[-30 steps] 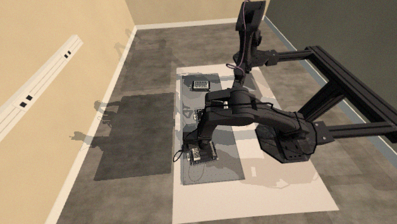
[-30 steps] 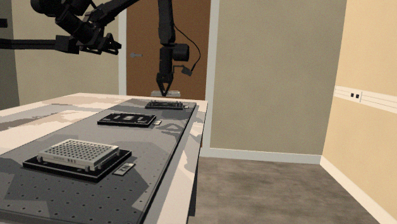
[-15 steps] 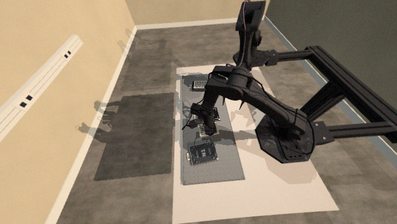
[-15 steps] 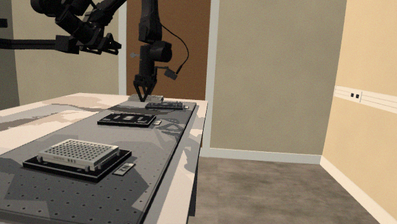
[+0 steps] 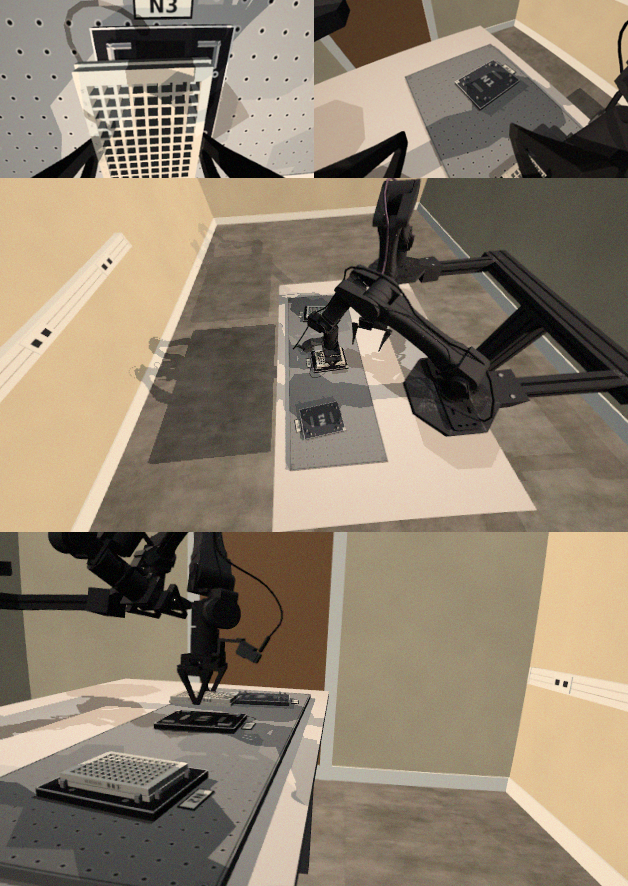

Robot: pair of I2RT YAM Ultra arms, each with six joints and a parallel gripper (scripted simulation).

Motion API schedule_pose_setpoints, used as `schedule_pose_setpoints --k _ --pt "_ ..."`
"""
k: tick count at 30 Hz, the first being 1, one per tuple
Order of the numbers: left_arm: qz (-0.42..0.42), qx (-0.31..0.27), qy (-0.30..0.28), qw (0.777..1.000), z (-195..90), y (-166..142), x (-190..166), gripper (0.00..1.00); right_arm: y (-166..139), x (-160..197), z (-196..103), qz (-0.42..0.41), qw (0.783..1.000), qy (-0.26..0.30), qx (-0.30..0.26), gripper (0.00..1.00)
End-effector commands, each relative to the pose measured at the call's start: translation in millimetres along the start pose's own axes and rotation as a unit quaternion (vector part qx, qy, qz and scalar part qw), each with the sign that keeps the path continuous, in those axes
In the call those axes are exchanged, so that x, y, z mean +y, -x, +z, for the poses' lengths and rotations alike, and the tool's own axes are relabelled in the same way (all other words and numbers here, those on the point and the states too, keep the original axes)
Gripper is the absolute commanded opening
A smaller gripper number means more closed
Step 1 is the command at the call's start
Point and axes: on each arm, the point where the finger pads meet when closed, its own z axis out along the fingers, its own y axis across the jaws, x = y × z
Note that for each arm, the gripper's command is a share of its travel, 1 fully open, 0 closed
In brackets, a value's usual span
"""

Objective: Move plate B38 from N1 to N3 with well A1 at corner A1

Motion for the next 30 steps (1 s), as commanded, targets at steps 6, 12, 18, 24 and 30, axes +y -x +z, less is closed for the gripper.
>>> schedule_pose_setpoints --k 6,12,18,24,30 --pt "0.004 -0.009 -0.006 1.000 -11 3 -25 0.82 10 1 -4 -0.004 1.000 0.004 -0.011 1.00" --pt "0.004 -0.009 -0.006 1.000 -11 3 -25 0.82 10 1 -4 -0.004 1.000 0.004 -0.011 1.00" --pt "0.002 -0.004 0.000 1.000 1 4 -24 0.82 10 1 -4 -0.004 1.000 0.004 -0.011 1.00" --pt "0.002 -0.005 -0.001 1.000 -1 6 -25 0.82 10 1 -4 -0.004 1.000 0.004 -0.011 1.00" --pt "0.002 -0.005 -0.002 1.000 1 5 -24 0.82 10 1 -4 -0.004 1.000 0.004 -0.011 1.00"
